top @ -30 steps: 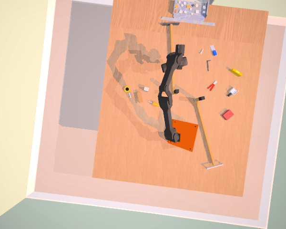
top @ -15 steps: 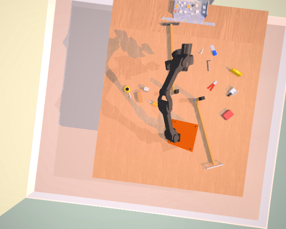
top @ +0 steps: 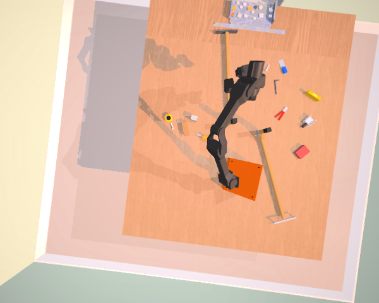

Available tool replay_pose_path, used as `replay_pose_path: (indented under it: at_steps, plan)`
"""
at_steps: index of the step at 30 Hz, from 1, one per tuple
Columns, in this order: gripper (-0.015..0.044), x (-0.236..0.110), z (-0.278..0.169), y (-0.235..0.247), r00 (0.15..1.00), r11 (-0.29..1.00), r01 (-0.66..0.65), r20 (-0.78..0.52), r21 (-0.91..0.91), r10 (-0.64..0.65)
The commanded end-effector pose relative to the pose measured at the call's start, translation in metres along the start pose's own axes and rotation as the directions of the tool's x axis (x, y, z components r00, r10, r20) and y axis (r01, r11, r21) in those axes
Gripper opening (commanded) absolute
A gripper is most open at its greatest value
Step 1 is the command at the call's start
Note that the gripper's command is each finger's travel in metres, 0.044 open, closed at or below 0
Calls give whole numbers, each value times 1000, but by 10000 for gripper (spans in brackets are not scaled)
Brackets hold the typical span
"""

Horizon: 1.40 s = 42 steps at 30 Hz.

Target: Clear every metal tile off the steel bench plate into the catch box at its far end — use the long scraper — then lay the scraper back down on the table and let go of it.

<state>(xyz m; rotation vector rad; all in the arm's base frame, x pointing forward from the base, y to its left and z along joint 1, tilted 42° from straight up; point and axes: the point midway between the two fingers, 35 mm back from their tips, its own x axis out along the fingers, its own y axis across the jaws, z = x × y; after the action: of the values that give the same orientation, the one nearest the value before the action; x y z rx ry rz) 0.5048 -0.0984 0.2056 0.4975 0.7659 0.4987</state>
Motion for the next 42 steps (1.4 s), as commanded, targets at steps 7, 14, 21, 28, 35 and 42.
replay_pose_path:
  at_steps: [7, 14, 21, 28, 35, 42]
  plan:
    - [440, -45, 1, -7, 995, 998, 25, 99, 56, -30]
    - [440, -77, 0, -10, 984, 995, 41, 167, 88, -55]
    - [440, -107, -3, -11, 969, 992, 55, 232, 117, -81]
    - [440, -135, -10, -11, 950, 987, 66, 295, 145, -107]
    - [440, -162, -18, -9, 926, 982, 77, 354, 171, -134]
    - [440, -187, -29, -7, 898, 977, 86, 409, 195, -160]
